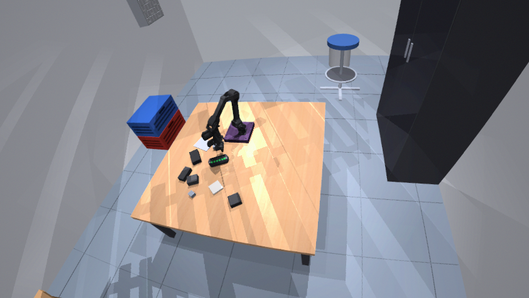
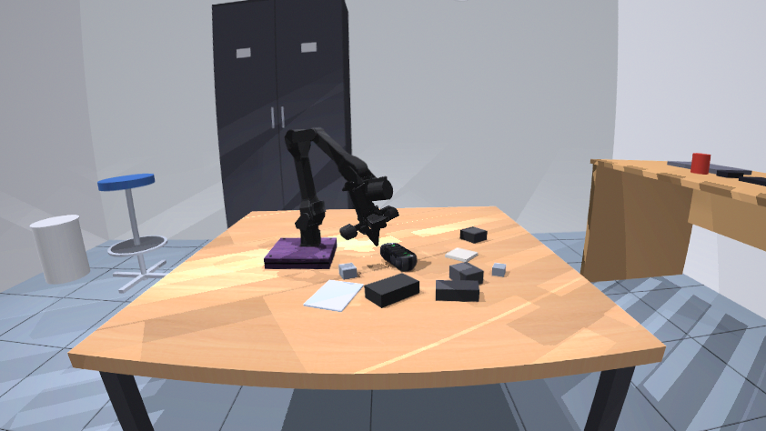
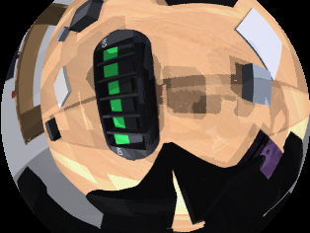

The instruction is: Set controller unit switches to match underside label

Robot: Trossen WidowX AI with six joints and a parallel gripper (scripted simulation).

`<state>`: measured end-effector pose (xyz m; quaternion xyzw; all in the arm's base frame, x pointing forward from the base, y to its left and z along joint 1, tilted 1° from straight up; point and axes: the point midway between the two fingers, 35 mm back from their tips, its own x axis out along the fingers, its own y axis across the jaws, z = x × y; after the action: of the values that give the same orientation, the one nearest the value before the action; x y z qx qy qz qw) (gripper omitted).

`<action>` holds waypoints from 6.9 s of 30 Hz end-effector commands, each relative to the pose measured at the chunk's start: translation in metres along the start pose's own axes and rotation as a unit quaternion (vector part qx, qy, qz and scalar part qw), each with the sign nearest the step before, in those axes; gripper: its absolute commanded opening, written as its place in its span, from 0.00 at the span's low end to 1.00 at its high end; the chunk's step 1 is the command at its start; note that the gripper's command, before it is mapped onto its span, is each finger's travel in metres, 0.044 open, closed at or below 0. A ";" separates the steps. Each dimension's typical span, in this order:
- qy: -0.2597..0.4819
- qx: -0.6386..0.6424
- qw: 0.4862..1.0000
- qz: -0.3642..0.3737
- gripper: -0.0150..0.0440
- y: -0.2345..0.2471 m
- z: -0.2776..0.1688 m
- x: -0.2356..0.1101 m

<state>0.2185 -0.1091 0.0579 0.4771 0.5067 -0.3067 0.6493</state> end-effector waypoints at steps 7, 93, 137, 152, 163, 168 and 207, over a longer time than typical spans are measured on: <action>0.003 -0.165 0.986 0.002 0.25 0.000 -0.002 -0.005; -0.001 -0.999 0.033 0.004 0.25 -0.012 -0.001 0.037; -0.001 -1.000 -0.001 0.004 0.25 -0.003 -0.002 0.050; -0.002 -1.000 -0.001 0.004 0.25 0.006 -0.003 0.053; -0.001 -1.000 -0.001 0.003 0.25 0.000 -0.002 -0.005; 0.001 -1.000 0.018 0.004 0.34 0.001 -0.001 -0.005; 0.100 -0.379 0.917 -0.074 1.00 0.055 0.084 -0.025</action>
<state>0.2753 -0.1566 0.1002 -0.0054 0.6557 0.0827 0.7504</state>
